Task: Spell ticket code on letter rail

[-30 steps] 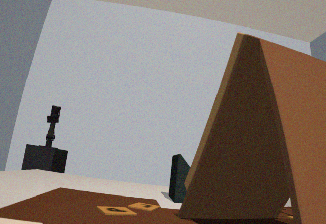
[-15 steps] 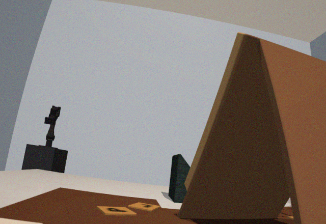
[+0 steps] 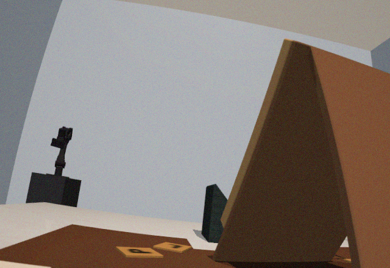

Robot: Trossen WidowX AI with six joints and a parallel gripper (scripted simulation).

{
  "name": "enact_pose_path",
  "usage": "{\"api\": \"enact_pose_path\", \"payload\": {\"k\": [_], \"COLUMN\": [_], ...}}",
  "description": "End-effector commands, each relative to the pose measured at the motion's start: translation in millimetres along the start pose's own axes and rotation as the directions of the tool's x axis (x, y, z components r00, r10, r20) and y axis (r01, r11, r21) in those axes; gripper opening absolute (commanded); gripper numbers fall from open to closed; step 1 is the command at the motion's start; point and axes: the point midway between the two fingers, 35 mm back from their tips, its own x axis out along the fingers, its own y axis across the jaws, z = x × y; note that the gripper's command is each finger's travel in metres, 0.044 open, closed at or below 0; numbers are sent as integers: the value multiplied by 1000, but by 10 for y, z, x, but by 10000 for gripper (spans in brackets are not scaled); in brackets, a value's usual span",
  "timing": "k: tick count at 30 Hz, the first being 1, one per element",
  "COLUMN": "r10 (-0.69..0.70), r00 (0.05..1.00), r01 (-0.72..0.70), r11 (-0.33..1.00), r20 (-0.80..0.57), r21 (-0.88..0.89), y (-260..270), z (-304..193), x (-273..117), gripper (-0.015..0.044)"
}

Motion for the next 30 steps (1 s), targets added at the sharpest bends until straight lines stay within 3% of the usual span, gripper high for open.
{"api": "enact_pose_path", "payload": {"k": [1, 30], "r10": [0, -1], "r00": [1000, 1000], "r01": [0, 1], "r11": [1000, 1000], "r20": [-3, -4], "r21": [1, 0], "y": [-39, -185], "z": [-17, -18], "x": [2, 3], "gripper": [0, 0]}}
